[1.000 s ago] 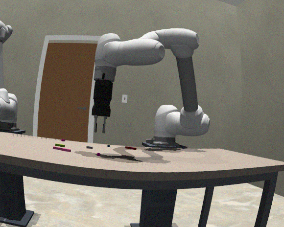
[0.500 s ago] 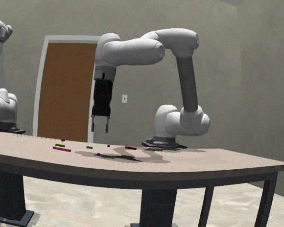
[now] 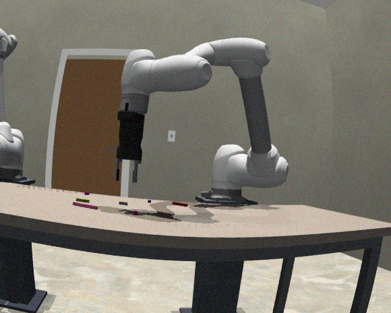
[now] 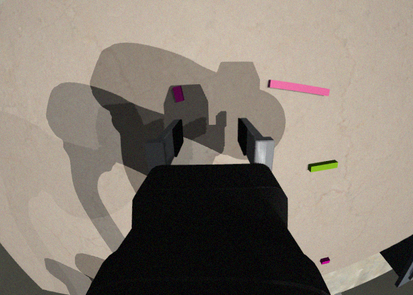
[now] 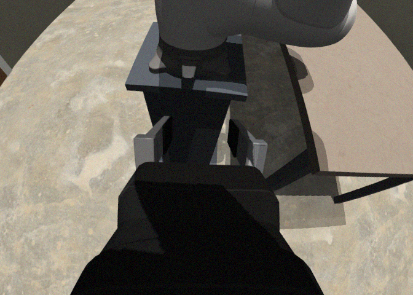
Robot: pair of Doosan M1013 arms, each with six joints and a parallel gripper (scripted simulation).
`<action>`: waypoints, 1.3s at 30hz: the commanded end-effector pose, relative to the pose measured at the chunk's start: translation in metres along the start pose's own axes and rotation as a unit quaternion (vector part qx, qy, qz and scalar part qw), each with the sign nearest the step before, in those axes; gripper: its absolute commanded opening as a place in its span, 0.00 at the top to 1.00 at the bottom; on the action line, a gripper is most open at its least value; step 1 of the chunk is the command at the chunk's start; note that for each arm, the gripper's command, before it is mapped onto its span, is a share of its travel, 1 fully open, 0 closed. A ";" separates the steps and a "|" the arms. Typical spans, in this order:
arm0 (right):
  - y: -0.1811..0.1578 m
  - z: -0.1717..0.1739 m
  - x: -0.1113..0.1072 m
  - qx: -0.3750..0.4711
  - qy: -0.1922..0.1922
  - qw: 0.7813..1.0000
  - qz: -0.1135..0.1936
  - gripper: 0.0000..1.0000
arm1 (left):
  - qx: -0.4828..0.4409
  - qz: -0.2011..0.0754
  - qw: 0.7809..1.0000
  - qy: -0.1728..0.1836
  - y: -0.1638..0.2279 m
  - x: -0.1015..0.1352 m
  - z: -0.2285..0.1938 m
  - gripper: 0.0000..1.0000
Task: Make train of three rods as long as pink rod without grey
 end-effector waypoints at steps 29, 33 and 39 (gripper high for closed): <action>0.000 0.000 -0.001 0.000 -0.001 1.000 0.000 0.00 | 0.450 0.001 0.893 0.002 0.146 0.011 0.232 0.00; 0.000 0.000 -0.001 0.000 -0.001 1.000 0.000 0.00 | 0.504 0.001 0.864 0.002 0.158 0.013 0.265 0.00; 0.000 0.000 -0.001 0.000 -0.001 1.000 0.000 0.00 | 0.581 0.001 0.814 0.002 0.171 0.016 0.315 0.00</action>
Point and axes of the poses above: on each arm, the point where the finger pads meet when closed, its own x axis out along the fingers, its own y axis across the jaws, z = x × y, the point moved 7 cm from there along -x, back along the fingers, and after that the axes turned 12 degrees about -x, right-handed, at the moved point
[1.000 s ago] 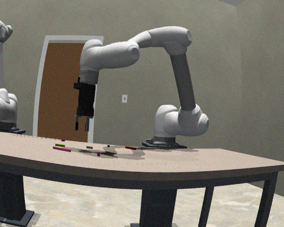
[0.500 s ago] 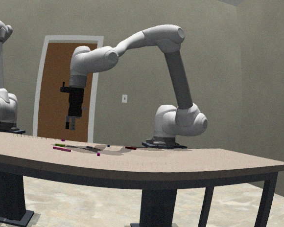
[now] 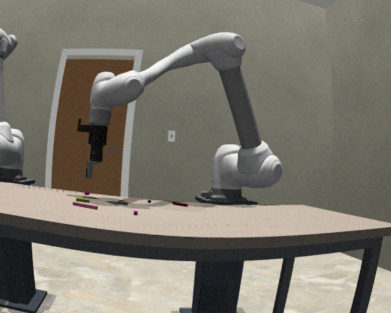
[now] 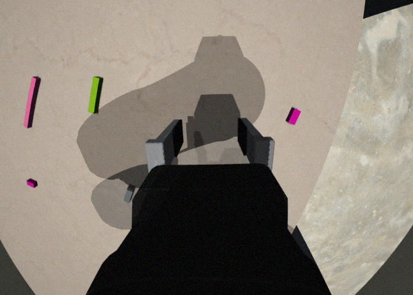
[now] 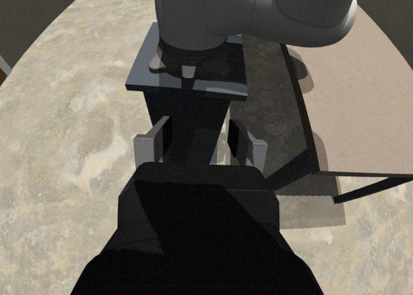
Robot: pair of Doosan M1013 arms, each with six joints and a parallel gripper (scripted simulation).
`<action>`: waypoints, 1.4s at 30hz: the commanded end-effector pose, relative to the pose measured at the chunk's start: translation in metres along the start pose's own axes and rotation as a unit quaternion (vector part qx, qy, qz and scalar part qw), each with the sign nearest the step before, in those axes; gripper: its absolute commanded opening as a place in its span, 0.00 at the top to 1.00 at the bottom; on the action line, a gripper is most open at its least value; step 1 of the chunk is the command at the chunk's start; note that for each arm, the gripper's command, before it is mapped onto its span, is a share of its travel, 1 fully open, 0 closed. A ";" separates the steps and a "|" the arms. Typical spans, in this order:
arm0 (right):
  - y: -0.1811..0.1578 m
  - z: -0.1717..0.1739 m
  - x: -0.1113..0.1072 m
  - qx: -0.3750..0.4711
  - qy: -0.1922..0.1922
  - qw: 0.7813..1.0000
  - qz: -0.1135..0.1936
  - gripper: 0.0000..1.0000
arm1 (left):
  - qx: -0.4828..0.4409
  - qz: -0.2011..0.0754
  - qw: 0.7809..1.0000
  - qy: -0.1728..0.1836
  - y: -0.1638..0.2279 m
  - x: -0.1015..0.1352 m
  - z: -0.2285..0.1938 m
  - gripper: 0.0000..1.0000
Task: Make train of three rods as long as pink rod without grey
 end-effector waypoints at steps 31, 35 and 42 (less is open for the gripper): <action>0.000 0.000 -0.001 0.000 -0.001 1.000 0.000 0.00 | 0.195 0.001 0.981 0.002 0.105 0.005 0.027 0.46; 0.000 0.000 -0.001 0.000 -0.001 1.000 0.000 0.00 | 0.195 0.001 0.981 0.002 0.105 0.005 0.027 0.46; 0.000 0.000 -0.001 0.000 -0.001 1.000 0.000 0.00 | 0.195 0.001 0.981 0.002 0.105 0.007 0.027 0.46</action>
Point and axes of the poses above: on each arm, the point where the finger pads meet when closed, its own x axis out along the fingers, its own y axis across the jaws, z = x × y, the point moved 7 cm from there along -x, back along the fingers, and after that the axes turned 12 degrees about -x, right-handed, at the moved point
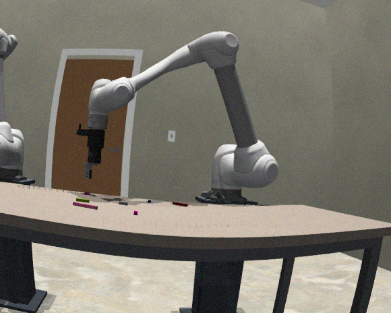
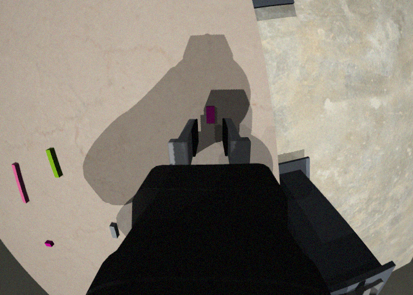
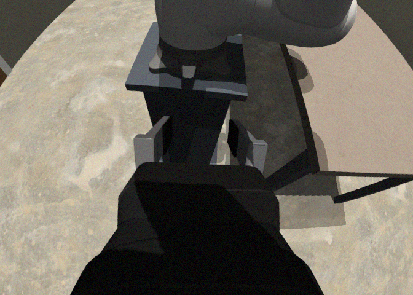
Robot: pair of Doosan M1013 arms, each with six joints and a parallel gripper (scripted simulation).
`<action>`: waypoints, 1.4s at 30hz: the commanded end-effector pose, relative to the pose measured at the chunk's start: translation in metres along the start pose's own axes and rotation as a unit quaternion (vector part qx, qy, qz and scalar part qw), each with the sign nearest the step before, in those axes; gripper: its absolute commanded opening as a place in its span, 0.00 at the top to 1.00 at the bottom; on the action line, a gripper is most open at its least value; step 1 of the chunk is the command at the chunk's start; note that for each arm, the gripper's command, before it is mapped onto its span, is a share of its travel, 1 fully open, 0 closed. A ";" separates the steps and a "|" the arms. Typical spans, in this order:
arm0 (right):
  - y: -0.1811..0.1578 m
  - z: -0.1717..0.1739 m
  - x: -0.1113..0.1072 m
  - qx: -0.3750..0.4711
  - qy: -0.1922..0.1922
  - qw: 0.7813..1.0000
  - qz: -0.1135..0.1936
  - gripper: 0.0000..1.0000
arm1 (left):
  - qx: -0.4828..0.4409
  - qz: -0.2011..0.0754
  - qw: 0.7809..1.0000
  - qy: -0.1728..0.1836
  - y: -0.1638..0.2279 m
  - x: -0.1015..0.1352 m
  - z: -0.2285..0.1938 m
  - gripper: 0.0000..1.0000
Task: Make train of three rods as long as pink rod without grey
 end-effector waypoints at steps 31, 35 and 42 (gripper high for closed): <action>0.000 0.000 -0.001 0.000 -0.001 1.000 0.000 0.00 | 0.000 0.000 1.000 0.001 0.000 0.037 0.000 0.46; 0.000 0.000 -0.001 0.000 -0.001 1.000 0.000 0.00 | 0.000 0.000 1.000 0.001 0.000 0.042 0.000 0.46; 0.000 0.000 -0.001 0.000 -0.001 1.000 0.000 0.00 | 0.000 0.000 1.000 0.001 0.000 0.048 0.000 0.46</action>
Point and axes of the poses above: on each arm, the point where the finger pads meet when closed, its own x axis out along the fingers, its own y axis across the jaws, z = x × y, the point moved 7 cm from there along -x, back along the fingers, and after that the axes turned 12 degrees about -x, right-handed, at the moved point
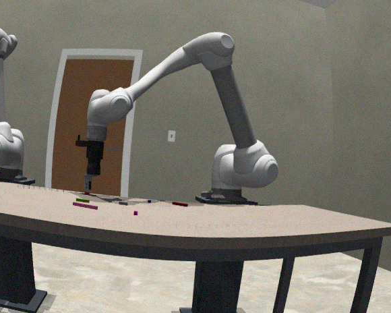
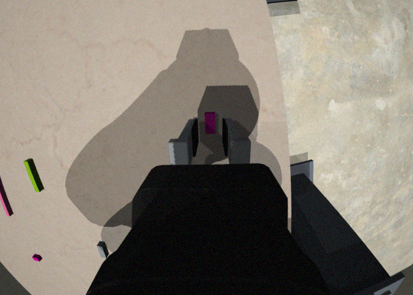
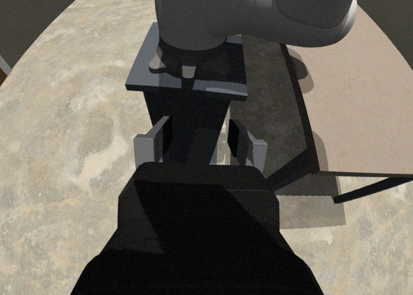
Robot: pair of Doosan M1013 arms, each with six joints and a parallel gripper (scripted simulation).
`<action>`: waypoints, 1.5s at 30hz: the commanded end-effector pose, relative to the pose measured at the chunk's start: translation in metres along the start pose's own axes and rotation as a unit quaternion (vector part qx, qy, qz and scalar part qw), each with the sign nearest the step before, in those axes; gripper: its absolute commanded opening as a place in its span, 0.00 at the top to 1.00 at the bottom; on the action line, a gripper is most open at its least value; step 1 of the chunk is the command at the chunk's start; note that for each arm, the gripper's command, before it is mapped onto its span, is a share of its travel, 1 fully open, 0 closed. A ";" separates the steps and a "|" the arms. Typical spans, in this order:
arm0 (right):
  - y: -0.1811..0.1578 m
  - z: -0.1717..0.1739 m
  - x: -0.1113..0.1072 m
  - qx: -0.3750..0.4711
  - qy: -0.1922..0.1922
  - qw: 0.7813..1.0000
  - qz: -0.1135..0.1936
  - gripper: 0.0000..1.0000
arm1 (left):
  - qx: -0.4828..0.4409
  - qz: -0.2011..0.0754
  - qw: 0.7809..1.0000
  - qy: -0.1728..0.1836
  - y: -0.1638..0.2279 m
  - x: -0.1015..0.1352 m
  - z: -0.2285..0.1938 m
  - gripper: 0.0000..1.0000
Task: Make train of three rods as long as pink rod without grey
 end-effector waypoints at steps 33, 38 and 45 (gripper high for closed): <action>0.000 0.000 -0.001 0.000 -0.001 1.000 0.000 0.00 | 0.000 -0.001 1.000 0.001 0.000 0.006 0.000 0.46; 0.000 0.000 -0.001 0.000 -0.001 1.000 0.000 0.00 | 0.000 -0.001 1.000 0.001 0.000 0.008 0.000 0.46; 0.000 0.000 -0.001 0.000 -0.001 1.000 0.000 0.00 | 0.000 -0.001 1.000 0.001 0.000 0.014 0.000 0.46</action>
Point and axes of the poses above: on each arm, the point where the finger pads meet when closed, its own x axis out along the fingers, its own y axis across the jaws, z = x × y, the point moved 7 cm from there along -x, back along the fingers, and after that the axes turned 12 degrees about -x, right-handed, at the moved point
